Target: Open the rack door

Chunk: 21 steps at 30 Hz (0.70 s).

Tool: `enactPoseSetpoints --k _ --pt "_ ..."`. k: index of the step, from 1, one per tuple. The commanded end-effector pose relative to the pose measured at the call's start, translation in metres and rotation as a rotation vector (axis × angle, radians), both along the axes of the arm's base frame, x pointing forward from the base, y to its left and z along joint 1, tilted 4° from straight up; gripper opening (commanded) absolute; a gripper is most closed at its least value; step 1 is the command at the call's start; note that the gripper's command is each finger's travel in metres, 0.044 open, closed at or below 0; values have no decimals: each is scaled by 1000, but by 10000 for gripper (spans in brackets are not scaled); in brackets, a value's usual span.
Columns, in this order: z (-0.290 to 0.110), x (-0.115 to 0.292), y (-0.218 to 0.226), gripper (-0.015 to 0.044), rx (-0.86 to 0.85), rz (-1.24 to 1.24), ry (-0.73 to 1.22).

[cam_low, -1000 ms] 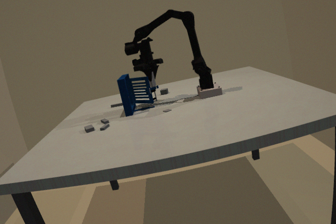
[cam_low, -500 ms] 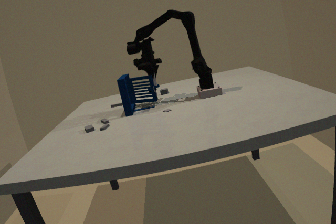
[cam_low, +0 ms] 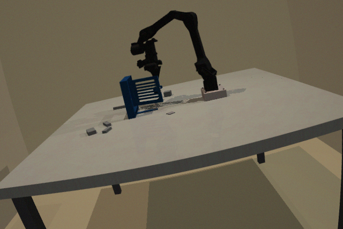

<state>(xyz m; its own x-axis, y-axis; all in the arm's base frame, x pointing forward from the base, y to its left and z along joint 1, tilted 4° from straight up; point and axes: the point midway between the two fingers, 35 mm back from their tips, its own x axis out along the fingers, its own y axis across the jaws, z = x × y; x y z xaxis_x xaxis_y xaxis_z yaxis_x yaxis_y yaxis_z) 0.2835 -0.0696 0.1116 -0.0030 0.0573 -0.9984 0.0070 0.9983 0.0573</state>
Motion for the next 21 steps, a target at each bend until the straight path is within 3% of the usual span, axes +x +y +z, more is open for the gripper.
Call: enactPoseSetpoints --k 1,21 --pt "0 2 -4 28 2 78 -2" --pt "-2 16 -36 28 0 353 -19"
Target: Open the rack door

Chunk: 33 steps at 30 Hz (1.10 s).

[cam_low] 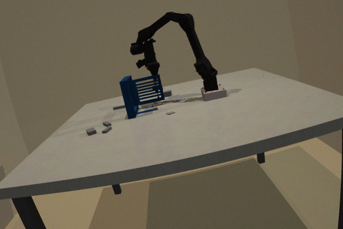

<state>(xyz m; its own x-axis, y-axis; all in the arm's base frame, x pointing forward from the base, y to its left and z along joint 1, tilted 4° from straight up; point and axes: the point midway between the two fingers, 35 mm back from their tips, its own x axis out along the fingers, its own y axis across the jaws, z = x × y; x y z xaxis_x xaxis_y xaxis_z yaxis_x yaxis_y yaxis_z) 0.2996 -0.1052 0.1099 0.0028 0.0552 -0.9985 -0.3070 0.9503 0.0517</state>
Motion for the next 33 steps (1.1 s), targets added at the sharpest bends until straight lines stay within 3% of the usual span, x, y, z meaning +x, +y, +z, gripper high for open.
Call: enactPoseSetpoints --k 1,13,23,33 --pt "0 0 0 28 1 35 5" --pt "0 0 0 28 1 35 5" --pt "0 0 0 291 1 35 5" --pt "9 1 -1 300 1 35 5"
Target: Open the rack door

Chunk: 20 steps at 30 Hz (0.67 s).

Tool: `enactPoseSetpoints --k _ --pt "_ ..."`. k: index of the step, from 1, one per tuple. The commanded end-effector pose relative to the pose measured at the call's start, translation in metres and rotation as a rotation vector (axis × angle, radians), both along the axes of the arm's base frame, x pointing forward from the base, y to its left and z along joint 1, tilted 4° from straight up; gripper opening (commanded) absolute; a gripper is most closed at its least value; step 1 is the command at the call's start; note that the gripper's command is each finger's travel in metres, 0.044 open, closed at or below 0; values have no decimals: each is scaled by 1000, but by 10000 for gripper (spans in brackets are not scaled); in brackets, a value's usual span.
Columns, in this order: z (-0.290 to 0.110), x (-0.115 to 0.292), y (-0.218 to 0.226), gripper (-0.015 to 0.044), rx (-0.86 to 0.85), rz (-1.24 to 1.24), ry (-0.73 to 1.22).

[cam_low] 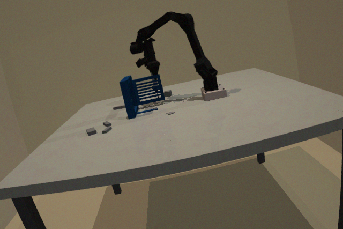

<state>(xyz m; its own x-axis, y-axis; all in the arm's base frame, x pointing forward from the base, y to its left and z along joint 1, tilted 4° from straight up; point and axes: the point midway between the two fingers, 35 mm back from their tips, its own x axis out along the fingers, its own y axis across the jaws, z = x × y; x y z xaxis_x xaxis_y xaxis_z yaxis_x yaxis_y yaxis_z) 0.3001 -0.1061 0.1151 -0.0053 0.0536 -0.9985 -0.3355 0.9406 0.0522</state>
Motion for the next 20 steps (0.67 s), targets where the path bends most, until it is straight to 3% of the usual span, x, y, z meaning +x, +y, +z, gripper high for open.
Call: enactPoseSetpoints --k 1,20 --pt "5 1 0 300 2 5 -2" --pt "28 2 -2 300 1 2 -3"
